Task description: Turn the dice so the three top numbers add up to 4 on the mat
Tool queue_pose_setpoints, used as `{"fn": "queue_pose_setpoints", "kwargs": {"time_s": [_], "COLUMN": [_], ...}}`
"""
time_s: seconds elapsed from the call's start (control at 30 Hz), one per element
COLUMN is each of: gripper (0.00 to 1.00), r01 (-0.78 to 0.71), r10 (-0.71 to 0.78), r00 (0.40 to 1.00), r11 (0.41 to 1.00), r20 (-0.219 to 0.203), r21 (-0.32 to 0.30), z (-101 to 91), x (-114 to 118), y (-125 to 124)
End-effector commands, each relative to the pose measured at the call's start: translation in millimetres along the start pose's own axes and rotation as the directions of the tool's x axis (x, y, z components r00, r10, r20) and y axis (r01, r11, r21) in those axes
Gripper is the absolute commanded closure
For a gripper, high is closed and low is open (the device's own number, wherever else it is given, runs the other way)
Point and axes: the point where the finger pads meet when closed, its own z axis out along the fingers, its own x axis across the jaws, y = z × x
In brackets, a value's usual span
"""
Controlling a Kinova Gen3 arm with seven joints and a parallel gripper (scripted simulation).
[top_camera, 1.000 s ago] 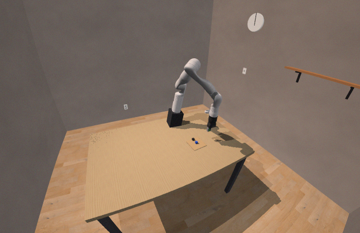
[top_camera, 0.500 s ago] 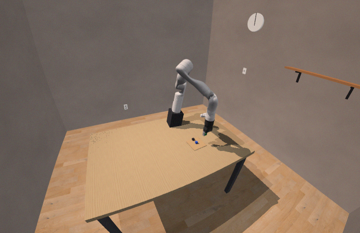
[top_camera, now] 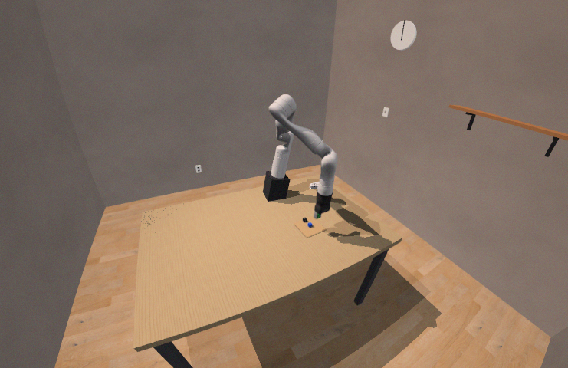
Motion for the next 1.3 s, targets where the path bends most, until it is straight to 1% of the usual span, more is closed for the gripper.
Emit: {"fn": "queue_pose_setpoints", "kwargs": {"time_s": [0.0,0.3,0.43,0.6,0.8,0.87,1.1,1.27], "gripper": [0.6,0.6,0.6,0.6,0.6,0.6,0.6,0.6], "r01": [-0.001,-0.001,-0.001,-0.001,-0.001,-0.001,-0.001,-0.001], "r10": [0.001,0.001,0.001,0.001,0.001,0.001,0.001,0.001], "r00": [1.0,1.0,1.0,1.0,1.0,1.0,1.0,1.0], "r11": [1.0,1.0,1.0,1.0,1.0,1.0,1.0,1.0], "r20": [0.0,0.0,0.001,0.001,0.001,0.001,0.001,0.001], "r21": [-0.002,-0.002,-0.002,-0.002,-0.002,-0.002,-0.002,-0.002], "z": [-0.7,0.3,6.2,22.8,51.1,51.1,81.4,92.7], "x": [0,0,-1,-1,-1,-1,-1,-1], "y": [1,1,1,1,2,2,2,2]}}
